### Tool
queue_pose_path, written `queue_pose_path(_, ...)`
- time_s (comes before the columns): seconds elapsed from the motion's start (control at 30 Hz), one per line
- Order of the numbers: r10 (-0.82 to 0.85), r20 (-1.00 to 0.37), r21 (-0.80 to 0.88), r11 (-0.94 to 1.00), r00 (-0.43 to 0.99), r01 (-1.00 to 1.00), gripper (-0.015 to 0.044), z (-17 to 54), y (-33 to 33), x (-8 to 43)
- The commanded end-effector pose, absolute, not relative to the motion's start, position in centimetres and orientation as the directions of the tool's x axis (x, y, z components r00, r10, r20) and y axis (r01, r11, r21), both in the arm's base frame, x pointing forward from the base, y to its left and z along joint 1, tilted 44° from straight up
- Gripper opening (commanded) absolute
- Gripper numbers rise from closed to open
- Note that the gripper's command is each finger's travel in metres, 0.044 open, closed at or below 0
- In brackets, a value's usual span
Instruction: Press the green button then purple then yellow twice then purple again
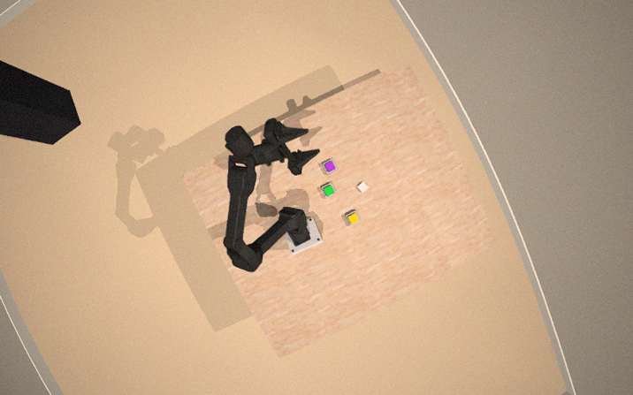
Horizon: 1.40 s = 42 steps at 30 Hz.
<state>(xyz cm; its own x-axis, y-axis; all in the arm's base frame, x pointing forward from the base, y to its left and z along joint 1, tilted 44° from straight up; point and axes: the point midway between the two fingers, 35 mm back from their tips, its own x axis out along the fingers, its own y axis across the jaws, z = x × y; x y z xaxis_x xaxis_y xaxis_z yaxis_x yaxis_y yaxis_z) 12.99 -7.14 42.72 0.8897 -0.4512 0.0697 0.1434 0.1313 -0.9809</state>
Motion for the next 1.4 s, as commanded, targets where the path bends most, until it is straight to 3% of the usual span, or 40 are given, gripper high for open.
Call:
queue_pose_path(0.0,-0.446,0.067,-0.982,0.127,0.892,0.137,0.0400,42.6,-6.9,13.2)
queue_pose_path(0.13,-0.350,-0.066,-0.995,0.088,0.934,-0.037,0.0400,39.0,-3.0,17.7)
queue_pose_path(0.33,-0.228,-0.487,-0.869,0.220,0.843,-0.443,0.0400,28.8,-0.4,22.8)
queue_pose_path(0.47,-0.103,-0.790,-0.576,0.463,0.605,-0.674,0.0400,20.7,-0.1,22.9)
queue_pose_path(0.6,0.126,-0.945,-0.116,0.731,0.300,-0.672,0.0400,14.8,0.4,20.6)
queue_pose_path(0.73,0.449,-0.890,0.391,0.843,0.084,-0.369,0.0400,12.1,1.8,18.1)
queue_pose_path(0.83,0.659,-0.750,0.656,0.752,0.056,-0.059,0.0400,12.1,2.7,17.4)
queue_pose_path(1.27,0.690,-0.721,0.691,0.723,0.062,-0.004,0.0400,12.2,2.8,17.4)
queue_pose_path(1.37,0.686,-0.725,0.687,0.726,0.063,-0.003,0.0321,10.8,4.0,17.7)
